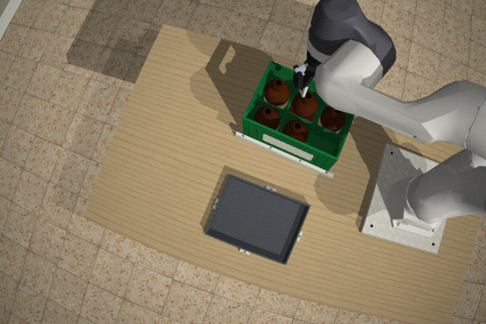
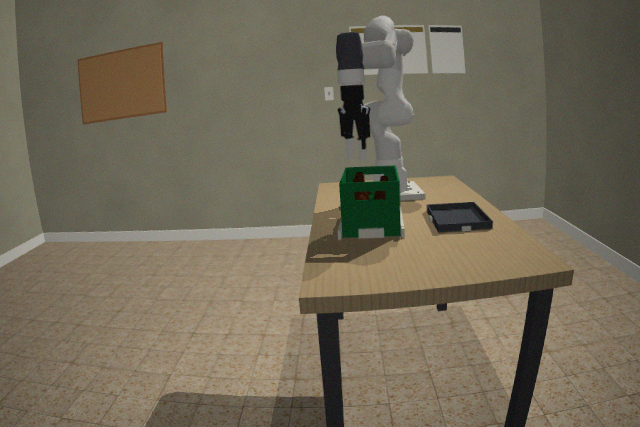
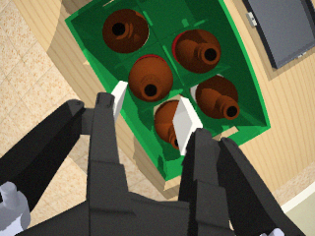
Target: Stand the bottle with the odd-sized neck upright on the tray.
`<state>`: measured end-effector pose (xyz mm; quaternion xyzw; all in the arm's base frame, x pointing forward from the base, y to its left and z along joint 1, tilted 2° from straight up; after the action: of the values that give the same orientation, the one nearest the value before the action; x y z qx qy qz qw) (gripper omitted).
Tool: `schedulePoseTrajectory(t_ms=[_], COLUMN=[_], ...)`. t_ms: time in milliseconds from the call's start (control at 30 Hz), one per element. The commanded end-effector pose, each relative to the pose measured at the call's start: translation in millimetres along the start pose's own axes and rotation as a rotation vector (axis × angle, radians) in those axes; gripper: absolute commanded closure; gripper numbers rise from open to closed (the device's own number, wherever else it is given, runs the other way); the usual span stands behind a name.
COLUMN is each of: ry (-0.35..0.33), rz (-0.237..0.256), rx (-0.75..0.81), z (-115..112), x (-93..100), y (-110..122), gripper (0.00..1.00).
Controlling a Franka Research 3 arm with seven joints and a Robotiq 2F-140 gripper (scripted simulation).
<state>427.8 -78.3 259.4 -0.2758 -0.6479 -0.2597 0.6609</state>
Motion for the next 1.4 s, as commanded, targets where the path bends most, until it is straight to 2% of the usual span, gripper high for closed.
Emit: schedulePoseTrajectory(t_ms=[0, 1033, 1067, 1367], ry=[-0.004, -0.004, -0.004, -0.004], rz=[0.001, 0.001, 0.001, 0.001], rx=[-0.006, -0.006, -0.006, -0.006], z=[-1.7, -1.7, -1.7, -1.7], x=[0.5, 0.5, 0.5, 0.5], y=[0.2, 0.2, 0.2, 0.2], gripper=[0.9, 0.9, 0.56, 0.56])
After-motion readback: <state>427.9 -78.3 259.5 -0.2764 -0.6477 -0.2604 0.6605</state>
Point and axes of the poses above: the point where the finger pads meet when closed, its own x axis back along the fingers, its own y axis across the jaws, z = x × y, the point moved 3 cm from there along x, back along the fingers, and after that the axes turned 5 degrees about -x, right-handed, at the moved point
